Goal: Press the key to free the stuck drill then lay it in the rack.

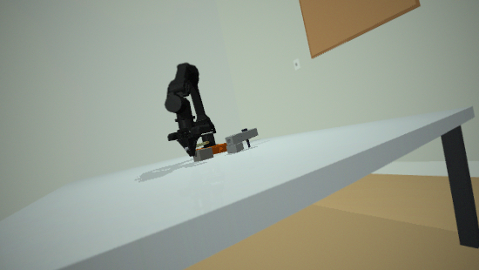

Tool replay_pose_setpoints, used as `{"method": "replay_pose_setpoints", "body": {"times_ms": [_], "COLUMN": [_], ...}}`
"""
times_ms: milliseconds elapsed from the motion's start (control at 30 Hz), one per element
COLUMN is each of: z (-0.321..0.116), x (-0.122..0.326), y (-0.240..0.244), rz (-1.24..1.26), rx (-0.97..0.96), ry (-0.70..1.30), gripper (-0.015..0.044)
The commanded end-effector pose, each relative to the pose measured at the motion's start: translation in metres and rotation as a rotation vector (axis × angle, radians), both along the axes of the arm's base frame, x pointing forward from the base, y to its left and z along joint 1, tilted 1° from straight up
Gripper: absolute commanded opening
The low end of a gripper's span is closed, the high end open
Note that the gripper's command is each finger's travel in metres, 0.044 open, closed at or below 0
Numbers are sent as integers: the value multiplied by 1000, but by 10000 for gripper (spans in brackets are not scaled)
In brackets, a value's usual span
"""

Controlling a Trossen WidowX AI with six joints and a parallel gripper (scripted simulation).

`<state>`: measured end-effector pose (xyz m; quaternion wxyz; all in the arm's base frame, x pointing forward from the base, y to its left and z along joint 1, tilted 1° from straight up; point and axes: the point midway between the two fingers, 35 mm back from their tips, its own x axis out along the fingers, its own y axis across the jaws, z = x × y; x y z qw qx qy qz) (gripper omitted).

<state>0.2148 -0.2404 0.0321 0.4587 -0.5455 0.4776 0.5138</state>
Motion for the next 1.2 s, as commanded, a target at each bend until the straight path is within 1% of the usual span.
{"method": "replay_pose_setpoints", "body": {"times_ms": [0, 633, 667, 1167], "z": [-6, -23, -17, -17], "x": [0, -1, -1, -1], "y": [1, 3, -2, -2], "rz": [5, 5, -1, -1], "rx": [9, 9, -3, -3], "ry": [1, 1, -1, -1], "gripper": [0, 0, 26, 420]}}
